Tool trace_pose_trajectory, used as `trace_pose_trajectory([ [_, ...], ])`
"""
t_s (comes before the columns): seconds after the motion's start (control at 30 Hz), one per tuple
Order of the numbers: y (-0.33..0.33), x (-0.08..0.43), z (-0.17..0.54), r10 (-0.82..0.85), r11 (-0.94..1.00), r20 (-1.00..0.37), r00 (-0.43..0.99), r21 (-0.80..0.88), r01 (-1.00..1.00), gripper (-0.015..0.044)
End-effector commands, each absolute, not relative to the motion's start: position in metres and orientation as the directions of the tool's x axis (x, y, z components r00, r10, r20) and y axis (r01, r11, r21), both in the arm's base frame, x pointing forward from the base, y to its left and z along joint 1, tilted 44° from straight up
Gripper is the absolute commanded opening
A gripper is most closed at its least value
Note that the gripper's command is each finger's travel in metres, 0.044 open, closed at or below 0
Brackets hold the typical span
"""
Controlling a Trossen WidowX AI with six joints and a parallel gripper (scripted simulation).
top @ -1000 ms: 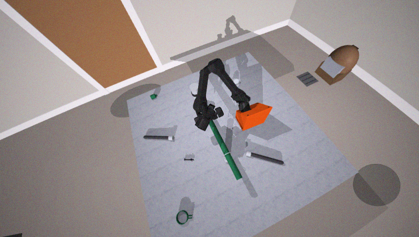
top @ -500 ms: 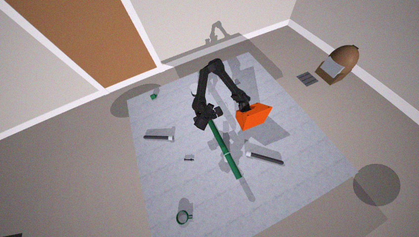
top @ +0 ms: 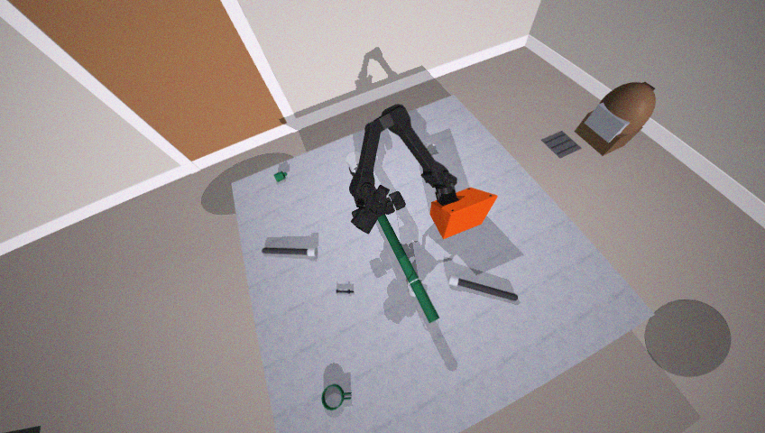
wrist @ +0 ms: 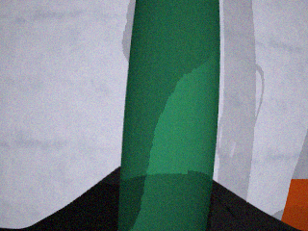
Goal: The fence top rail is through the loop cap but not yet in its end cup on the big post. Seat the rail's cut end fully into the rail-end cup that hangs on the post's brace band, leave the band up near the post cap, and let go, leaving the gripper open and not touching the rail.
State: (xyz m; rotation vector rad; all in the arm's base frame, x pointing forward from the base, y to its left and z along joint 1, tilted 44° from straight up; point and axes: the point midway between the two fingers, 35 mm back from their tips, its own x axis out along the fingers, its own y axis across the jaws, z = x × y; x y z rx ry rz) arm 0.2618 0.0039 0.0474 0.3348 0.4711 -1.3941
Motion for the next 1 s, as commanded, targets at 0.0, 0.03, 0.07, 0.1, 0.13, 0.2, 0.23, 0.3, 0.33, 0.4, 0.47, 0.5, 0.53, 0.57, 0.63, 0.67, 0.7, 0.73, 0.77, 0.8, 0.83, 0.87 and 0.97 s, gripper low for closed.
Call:
trace_pose_trajectory([
  [0.0,0.0036,0.2628,0.0497,-0.858,0.160,-0.501,0.117,-0.045,0.986,0.0000],
  [0.03,0.0037,0.2625,0.0489,-0.858,0.158,-0.502,0.114,-0.046,0.986,0.0000],
  [0.07,0.0038,0.2621,0.0482,-0.857,0.155,-0.503,0.111,-0.048,0.987,0.0000],
  [0.1,0.0039,0.2618,0.0474,-0.857,0.153,-0.504,0.108,-0.049,0.987,0.0000],
  [0.13,0.0039,0.2618,0.0474,-0.857,0.153,-0.504,0.108,-0.049,0.987,0.0000],
  [0.2,0.0039,0.2618,0.0474,-0.857,0.153,-0.504,0.108,-0.049,0.987,0.0000],
  [0.23,0.0039,0.2618,0.0474,-0.857,0.153,-0.504,0.108,-0.049,0.987,0.0000],
  [0.3,0.0039,0.2618,0.0474,-0.857,0.153,-0.504,0.108,-0.049,0.987,0.0000],
  [0.33,0.0040,0.2618,0.0475,-0.857,0.153,-0.504,0.108,-0.049,0.987,0.0000],
  [0.4,0.0042,0.2617,0.0476,-0.858,0.153,-0.503,0.108,-0.049,0.987,0.0000],
  [0.47,0.0045,0.2616,0.0478,-0.858,0.153,-0.502,0.108,-0.049,0.987,0.0000],
  [0.5,0.0047,0.2616,0.0480,-0.859,0.153,-0.501,0.108,-0.049,0.987,0.0000],
  [0.53,0.0049,0.2615,0.0481,-0.859,0.153,-0.500,0.108,-0.049,0.987,0.0000],
  [0.57,0.0051,0.2615,0.0482,-0.859,0.153,-0.500,0.108,-0.049,0.987,0.0000],
  [0.63,0.0054,0.2614,0.0485,-0.860,0.152,-0.498,0.108,-0.049,0.987,0.0000],
  [0.67,0.0056,0.2613,0.0486,-0.861,0.152,-0.498,0.108,-0.049,0.987,0.0000],
  [0.7,0.0058,0.2613,0.0488,-0.861,0.152,-0.497,0.108,-0.049,0.987,0.0000],
  [0.73,0.0060,0.2613,0.0489,-0.861,0.152,-0.496,0.108,-0.049,0.987,0.0000],
  [0.77,0.0062,0.2612,0.0491,-0.862,0.152,-0.496,0.109,-0.049,0.987,0.0000],
  [0.8,0.0064,0.2612,0.0492,-0.862,0.152,-0.495,0.109,-0.049,0.987,0.0000],
  [0.83,0.0066,0.2612,0.0493,-0.862,0.152,-0.495,0.109,-0.049,0.987,0.0000],
  [0.87,0.0068,0.2612,0.0495,-0.863,0.152,-0.494,0.109,-0.049,0.987,0.0000],
  [0.97,0.0074,0.2611,0.0498,-0.863,0.152,-0.493,0.109,-0.049,0.987,0.0000],
])
